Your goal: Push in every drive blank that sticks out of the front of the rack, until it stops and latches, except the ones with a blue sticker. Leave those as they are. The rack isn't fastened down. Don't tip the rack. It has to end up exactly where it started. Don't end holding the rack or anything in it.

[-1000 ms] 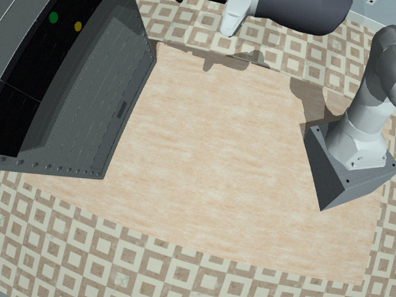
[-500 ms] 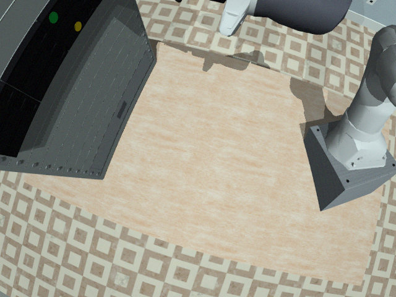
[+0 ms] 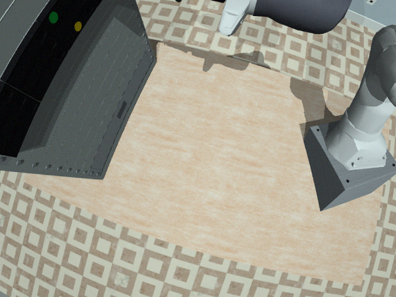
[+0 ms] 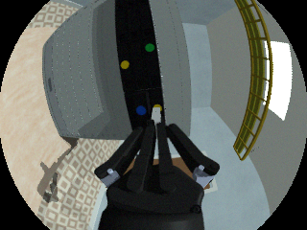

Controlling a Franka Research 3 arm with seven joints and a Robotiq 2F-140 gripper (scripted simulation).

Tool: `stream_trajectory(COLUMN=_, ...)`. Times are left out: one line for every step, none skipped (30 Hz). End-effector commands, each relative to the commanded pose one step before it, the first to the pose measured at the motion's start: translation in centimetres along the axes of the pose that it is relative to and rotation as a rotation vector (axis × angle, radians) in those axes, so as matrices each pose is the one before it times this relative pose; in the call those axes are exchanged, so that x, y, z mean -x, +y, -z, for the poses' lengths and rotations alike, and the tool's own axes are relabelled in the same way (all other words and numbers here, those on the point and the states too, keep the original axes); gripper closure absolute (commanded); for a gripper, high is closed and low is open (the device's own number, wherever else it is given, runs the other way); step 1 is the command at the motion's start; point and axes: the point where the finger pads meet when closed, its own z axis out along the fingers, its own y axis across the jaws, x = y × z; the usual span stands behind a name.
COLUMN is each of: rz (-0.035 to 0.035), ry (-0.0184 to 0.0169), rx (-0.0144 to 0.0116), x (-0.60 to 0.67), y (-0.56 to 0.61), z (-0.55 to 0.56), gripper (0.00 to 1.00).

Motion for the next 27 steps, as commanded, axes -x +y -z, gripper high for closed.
stream_trajectory(rz=0.00219, ry=-0.02004, rx=0.03292, x=0.935, y=1.642, z=-0.555, gripper=1.00)
stream_trajectory(rz=0.00000, ry=0.00000, rx=0.00000, x=0.000, y=0.000, z=0.000, gripper=1.00)
stream_trajectory(rz=0.00000, ry=0.00000, rx=0.00000, x=0.000, y=0.000, z=0.000, gripper=1.00)
stream_trajectory(rz=0.00000, ry=0.00000, rx=0.00000, x=0.000, y=0.000, z=0.000, gripper=1.00)
stream_trajectory(rz=0.00000, ry=0.00000, rx=0.00000, x=0.000, y=0.000, z=0.000, gripper=1.00)
stream_trajectory(rz=0.00000, ry=0.00000, rx=0.00000, x=0.000, y=0.000, z=0.000, gripper=1.00)
stream_trajectory(rz=0.00000, ry=0.00000, rx=0.00000, x=0.000, y=0.000, z=0.000, gripper=1.00)
stream_trajectory(rz=0.00000, ry=0.00000, rx=0.00000, x=0.001, y=0.003, z=-0.004, gripper=1.00)
stream_trajectory(rz=0.00000, ry=0.00000, rx=0.00000, x=0.007, y=0.015, z=-0.025, gripper=1.00)
stream_trajectory(rz=-0.00001, ry=0.00000, rx=0.00000, x=0.014, y=0.030, z=-0.051, gripper=1.00)
stream_trajectory(rz=0.00000, ry=0.00000, rx=0.00000, x=0.020, y=0.042, z=-0.072, gripper=1.00)
stream_trajectory(rz=0.00000, ry=0.00000, rx=0.00000, x=0.022, y=0.047, z=-0.080, gripper=1.00)
stream_trajectory(rz=0.00000, ry=0.00000, rx=0.00000, x=0.020, y=0.043, z=-0.072, gripper=1.00)
stream_trajectory(rz=0.00001, ry=0.00000, rx=0.00000, x=0.015, y=0.031, z=-0.051, gripper=1.00)
stream_trajectory(rz=0.00000, ry=0.00000, rx=0.00000, x=0.007, y=0.015, z=-0.025, gripper=1.00)
stream_trajectory(rz=0.00000, ry=0.00000, rx=0.00000, x=0.001, y=0.003, z=-0.004, gripper=1.00)
stream_trajectory(rz=0.00000, ry=0.00000, rx=0.00000, x=0.000, y=0.000, z=0.000, gripper=1.00)
stream_trajectory(rz=0.00000, ry=0.00000, rx=0.00000, x=0.000, y=0.000, z=0.000, gripper=1.00)
stream_trajectory(rz=0.00000, ry=0.00000, rx=0.00000, x=0.000, y=0.000, z=0.000, gripper=1.00)
stream_trajectory(rz=0.00000, ry=0.00000, rx=0.00000, x=0.000, y=0.000, z=0.000, gripper=1.00)
stream_trajectory(rz=0.00000, ry=0.00000, rx=0.00000, x=0.000, y=0.000, z=0.000, gripper=1.00)
stream_trajectory(rz=0.00000, ry=0.00000, rx=0.00000, x=0.000, y=0.000, z=0.000, gripper=1.00)
stream_trajectory(rz=0.00000, ry=0.00000, rx=0.00000, x=0.000, y=0.000, z=0.000, gripper=1.00)
stream_trajectory(rz=0.00000, ry=0.00000, rx=0.00000, x=0.000, y=0.000, z=0.000, gripper=1.00)
stream_trajectory(rz=0.00000, ry=0.00000, rx=0.00000, x=0.000, y=0.000, z=0.000, gripper=1.00)
stream_trajectory(rz=0.00000, ry=0.00000, rx=0.00000, x=0.000, y=0.000, z=0.000, gripper=1.00)
stream_trajectory(rz=0.00000, ry=0.00000, rx=0.00000, x=0.000, y=0.000, z=0.000, gripper=1.00)
